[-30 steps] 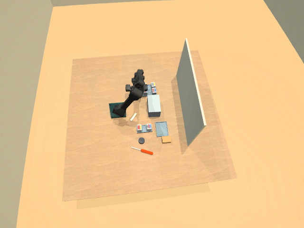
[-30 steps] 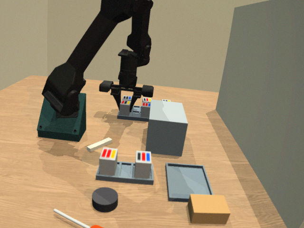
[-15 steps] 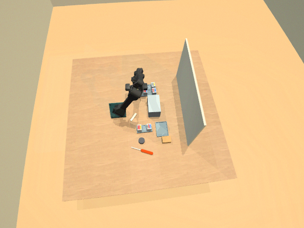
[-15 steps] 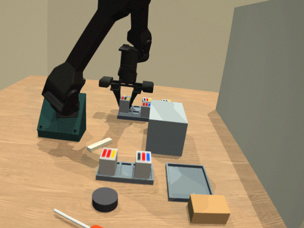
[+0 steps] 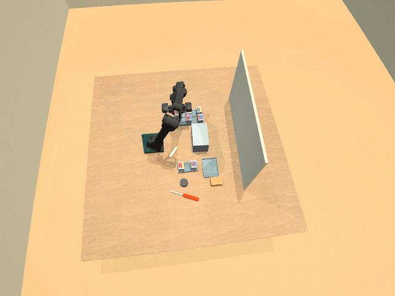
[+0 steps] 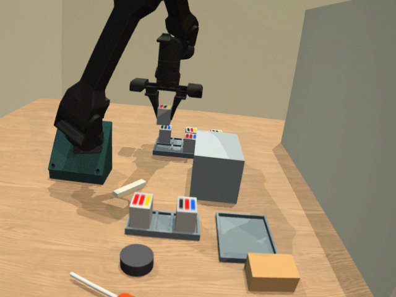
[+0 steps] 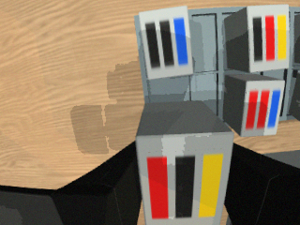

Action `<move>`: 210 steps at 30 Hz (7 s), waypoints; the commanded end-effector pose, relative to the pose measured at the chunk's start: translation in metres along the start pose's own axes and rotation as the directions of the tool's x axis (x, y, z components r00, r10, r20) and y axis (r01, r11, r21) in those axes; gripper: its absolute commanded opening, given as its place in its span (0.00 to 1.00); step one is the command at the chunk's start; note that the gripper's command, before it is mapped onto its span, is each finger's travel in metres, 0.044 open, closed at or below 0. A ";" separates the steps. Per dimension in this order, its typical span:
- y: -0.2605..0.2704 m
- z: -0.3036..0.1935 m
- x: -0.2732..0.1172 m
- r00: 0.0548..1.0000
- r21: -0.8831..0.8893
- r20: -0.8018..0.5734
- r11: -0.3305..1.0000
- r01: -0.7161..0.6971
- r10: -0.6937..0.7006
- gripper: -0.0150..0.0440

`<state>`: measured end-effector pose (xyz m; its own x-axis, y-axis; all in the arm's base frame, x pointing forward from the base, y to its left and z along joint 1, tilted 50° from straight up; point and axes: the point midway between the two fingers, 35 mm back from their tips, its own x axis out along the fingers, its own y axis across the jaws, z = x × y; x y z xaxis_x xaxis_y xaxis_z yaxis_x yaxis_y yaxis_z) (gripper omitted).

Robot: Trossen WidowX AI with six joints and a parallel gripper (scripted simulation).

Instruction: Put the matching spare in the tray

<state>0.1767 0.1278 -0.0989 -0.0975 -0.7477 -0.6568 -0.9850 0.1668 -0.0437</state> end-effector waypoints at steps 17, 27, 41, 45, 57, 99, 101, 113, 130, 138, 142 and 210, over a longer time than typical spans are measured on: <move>-0.051 -0.036 -0.051 0.998 -0.012 0.059 1.000 -0.004 0.005 0.25; -0.104 -0.083 -0.056 0.995 0.038 0.102 0.999 -0.015 0.011 0.25; -0.169 -0.179 -0.055 0.995 0.021 0.098 1.000 0.011 -0.013 0.25; -0.181 -0.212 -0.052 0.996 0.019 0.085 1.000 0.015 -0.017 0.25; -0.197 -0.319 -0.039 1.000 0.013 0.019 1.000 0.011 -0.011 0.25; -0.199 -0.349 -0.010 1.000 0.012 -0.002 1.000 0.003 -0.003 0.25; -0.199 -0.349 -0.009 1.000 0.012 -0.002 1.000 0.003 -0.003 0.25; -0.200 -0.349 0.001 1.000 0.012 -0.001 1.000 0.003 -0.003 0.25; -0.201 -0.349 0.014 1.000 0.012 0.000 1.000 0.003 -0.003 0.25; -0.201 -0.349 0.020 1.000 0.012 0.000 1.000 0.003 -0.003 0.25; -0.201 -0.349 0.023 1.000 0.012 -0.001 1.000 0.003 -0.003 0.25; -0.198 -0.353 0.070 1.000 0.022 -0.007 1.000 0.007 -0.007 0.43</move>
<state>0.3142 -0.1841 0.1295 -0.0918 -0.7535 -0.6510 -0.9825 0.1749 -0.0639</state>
